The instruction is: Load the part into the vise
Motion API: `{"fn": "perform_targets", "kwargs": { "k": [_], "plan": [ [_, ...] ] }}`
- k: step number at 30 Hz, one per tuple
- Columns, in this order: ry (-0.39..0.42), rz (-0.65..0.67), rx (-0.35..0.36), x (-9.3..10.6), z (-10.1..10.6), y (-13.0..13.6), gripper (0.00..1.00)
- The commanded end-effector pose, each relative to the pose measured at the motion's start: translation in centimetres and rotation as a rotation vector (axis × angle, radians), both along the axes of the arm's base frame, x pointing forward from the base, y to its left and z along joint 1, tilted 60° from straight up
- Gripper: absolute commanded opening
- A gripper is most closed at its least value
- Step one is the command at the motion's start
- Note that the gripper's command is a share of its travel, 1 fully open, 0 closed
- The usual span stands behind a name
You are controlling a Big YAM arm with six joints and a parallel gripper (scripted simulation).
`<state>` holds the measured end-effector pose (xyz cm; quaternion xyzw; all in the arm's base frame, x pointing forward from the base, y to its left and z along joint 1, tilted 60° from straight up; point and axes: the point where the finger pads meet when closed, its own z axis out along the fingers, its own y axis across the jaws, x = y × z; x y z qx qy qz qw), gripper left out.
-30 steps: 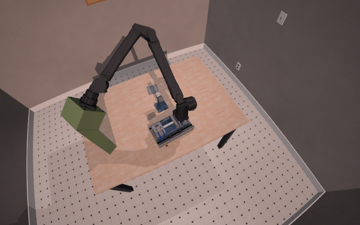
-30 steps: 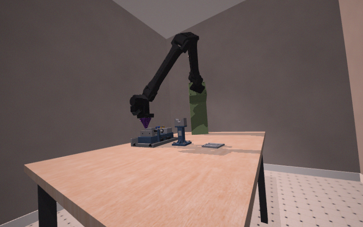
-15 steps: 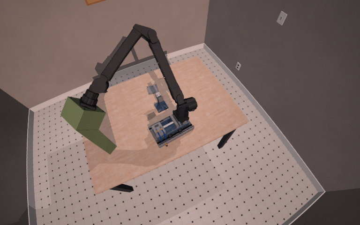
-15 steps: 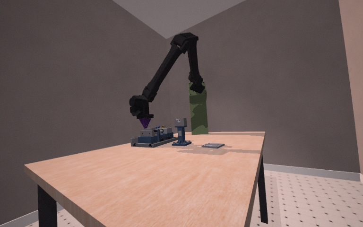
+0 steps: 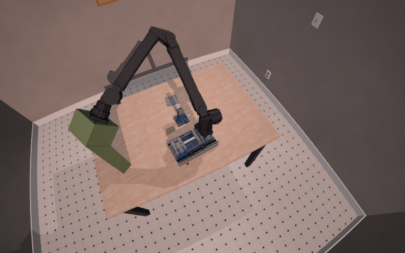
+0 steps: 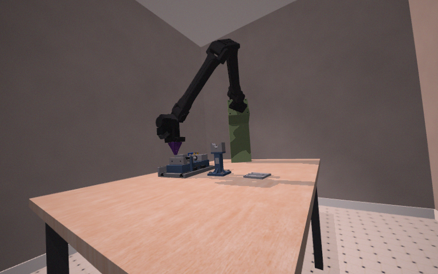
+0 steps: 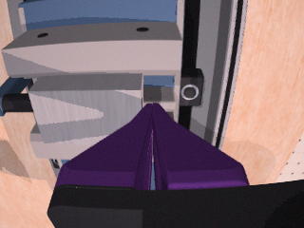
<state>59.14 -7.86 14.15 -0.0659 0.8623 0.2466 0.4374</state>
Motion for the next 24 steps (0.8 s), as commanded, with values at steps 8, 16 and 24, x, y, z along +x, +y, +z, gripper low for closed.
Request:
{"fn": "perform_targets", "kwargs": {
  "k": [8,16,24],
  "plan": [
    [-0.006,-0.019,-0.009,-1.9,1.4,-2.3,0.0],
    [-0.009,-0.019,-0.011,-3.1,2.4,-3.2,0.0],
    [0.017,-0.019,0.001,-4.4,1.7,-3.9,0.0]
  ]
}}
